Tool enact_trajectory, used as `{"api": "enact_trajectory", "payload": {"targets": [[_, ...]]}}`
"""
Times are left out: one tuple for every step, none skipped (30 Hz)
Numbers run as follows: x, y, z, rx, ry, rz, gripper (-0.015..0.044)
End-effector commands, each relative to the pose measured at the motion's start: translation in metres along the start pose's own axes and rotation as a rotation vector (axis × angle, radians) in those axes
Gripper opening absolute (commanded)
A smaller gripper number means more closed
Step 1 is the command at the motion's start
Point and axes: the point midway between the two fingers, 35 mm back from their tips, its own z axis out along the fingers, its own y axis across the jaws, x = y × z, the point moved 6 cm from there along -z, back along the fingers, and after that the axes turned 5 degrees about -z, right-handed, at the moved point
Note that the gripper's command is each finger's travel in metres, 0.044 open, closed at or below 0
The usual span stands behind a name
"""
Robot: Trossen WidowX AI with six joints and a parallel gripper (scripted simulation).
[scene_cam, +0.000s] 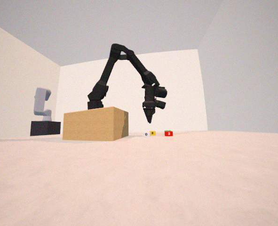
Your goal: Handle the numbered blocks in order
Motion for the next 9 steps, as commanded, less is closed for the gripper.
{"api": "enact_trajectory", "payload": {"targets": [[0.002, 0.045, -0.044, -0.026, -0.037, -0.012, 0.0400], [0.005, 0.056, -0.055, -0.026, -0.037, -0.012, 0.0400], [0.008, 0.062, -0.061, -0.027, -0.037, -0.012, 0.0400], [0.009, 0.064, -0.063, -0.027, -0.036, -0.012, 0.0400], [0.009, 0.064, -0.063, -0.027, -0.036, -0.012, 0.0400], [0.009, 0.064, -0.063, -0.027, -0.036, -0.012, 0.0400], [0.009, 0.064, -0.063, -0.027, -0.036, -0.012, 0.0400], [0.009, 0.064, -0.063, -0.027, -0.036, -0.012, 0.0400], [0.009, 0.064, -0.063, -0.027, -0.036, -0.012, 0.0400]]}}
